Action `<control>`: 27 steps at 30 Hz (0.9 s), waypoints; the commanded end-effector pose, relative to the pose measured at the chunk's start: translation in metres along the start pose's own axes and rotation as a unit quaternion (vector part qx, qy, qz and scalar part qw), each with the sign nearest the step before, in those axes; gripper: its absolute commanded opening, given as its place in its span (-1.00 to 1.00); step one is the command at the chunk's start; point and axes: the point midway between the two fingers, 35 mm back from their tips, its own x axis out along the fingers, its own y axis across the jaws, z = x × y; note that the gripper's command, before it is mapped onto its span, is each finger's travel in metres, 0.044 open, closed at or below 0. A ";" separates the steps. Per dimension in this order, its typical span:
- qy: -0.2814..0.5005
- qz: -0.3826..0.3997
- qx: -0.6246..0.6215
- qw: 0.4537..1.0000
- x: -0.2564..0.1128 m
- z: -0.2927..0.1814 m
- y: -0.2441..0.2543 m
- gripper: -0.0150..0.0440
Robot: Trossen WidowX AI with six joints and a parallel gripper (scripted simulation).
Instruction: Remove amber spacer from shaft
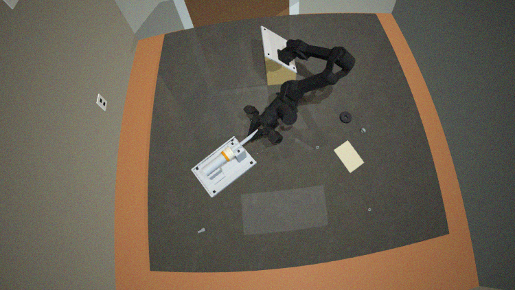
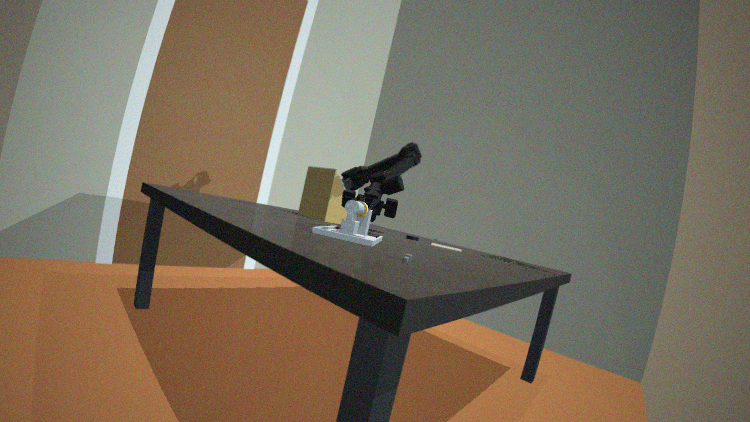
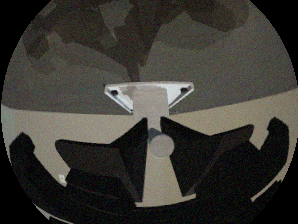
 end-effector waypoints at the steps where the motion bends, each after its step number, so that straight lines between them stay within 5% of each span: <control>1: -0.001 0.000 0.002 1.000 -0.001 0.000 0.000 -0.49; 27: -0.001 0.000 0.002 1.000 -0.003 0.002 0.000 -0.49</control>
